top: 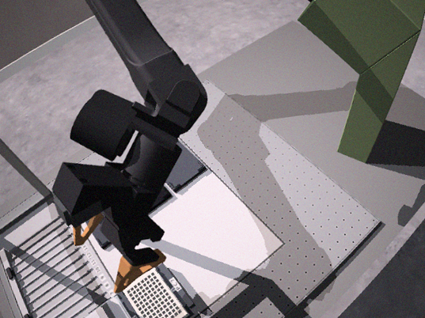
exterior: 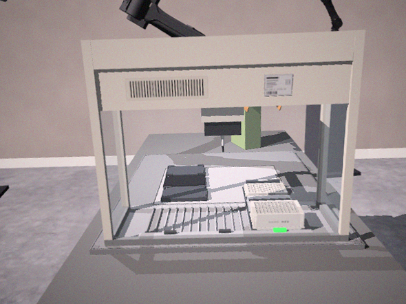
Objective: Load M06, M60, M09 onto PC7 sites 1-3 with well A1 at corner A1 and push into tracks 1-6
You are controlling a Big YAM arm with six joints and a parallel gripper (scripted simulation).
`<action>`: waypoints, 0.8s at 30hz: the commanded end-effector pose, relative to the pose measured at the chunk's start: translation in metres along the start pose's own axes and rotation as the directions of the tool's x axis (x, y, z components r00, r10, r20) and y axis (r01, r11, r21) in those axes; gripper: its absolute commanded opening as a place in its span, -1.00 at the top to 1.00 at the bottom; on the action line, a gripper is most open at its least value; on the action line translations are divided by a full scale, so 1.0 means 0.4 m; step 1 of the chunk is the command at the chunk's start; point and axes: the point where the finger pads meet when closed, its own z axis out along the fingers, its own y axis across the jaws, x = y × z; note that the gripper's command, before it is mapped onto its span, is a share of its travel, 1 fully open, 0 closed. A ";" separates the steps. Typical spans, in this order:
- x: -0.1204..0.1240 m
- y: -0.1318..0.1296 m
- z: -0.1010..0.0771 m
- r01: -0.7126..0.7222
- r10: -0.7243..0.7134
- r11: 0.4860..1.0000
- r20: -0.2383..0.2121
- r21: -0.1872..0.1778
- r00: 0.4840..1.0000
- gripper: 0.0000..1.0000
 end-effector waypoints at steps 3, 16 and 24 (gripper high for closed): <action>-0.037 0.021 -0.067 -0.021 0.021 1.000 0.050 -0.002 0.999 -1.00; 0.049 0.064 -0.154 -0.010 0.011 1.000 0.037 -0.016 0.999 -1.00; 0.076 0.064 -0.200 -0.014 0.015 1.000 0.043 -0.010 0.999 -1.00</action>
